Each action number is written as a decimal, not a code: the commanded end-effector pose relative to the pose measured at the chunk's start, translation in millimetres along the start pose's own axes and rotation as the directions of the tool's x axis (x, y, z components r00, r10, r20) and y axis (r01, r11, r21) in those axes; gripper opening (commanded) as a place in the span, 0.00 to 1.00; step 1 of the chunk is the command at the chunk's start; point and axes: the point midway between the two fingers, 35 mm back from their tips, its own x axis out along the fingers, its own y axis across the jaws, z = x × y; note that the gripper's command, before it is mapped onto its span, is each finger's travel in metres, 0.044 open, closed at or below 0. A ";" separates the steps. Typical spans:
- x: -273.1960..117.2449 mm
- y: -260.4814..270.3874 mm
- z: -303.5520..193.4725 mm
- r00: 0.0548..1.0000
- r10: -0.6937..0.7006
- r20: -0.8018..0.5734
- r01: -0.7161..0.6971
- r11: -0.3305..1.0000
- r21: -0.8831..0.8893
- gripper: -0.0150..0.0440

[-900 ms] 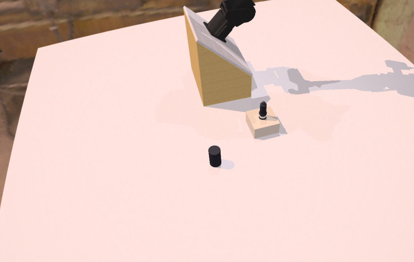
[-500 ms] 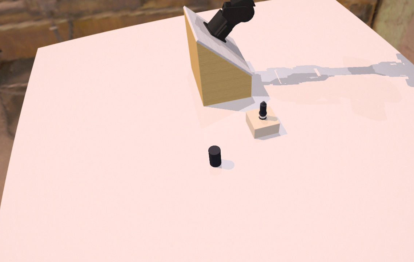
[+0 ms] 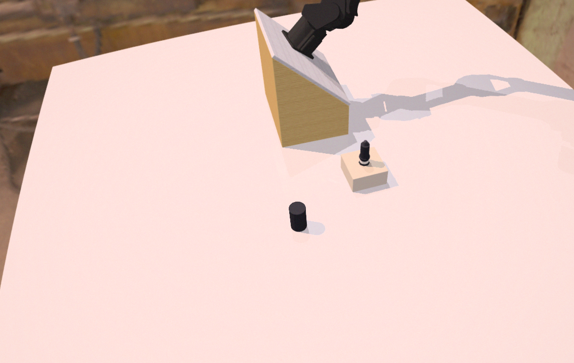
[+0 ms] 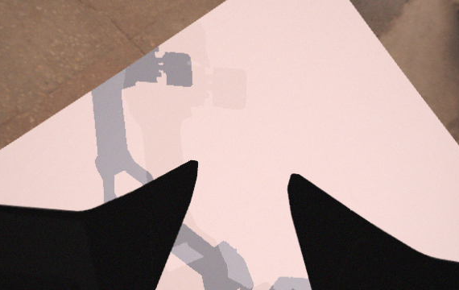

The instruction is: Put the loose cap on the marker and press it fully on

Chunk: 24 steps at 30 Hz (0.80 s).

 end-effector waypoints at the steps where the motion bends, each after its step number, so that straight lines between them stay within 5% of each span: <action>1: 37.4 -24.0 -0.7 0.994 -0.077 -0.077 0.080 0.996 0.045 0.67; 13: 171.3 -182.2 -43.9 0.875 -0.198 -0.443 0.363 0.872 0.327 0.67; 24: 199.1 -349.9 -150.0 0.778 -0.061 -0.626 0.536 0.584 0.609 0.67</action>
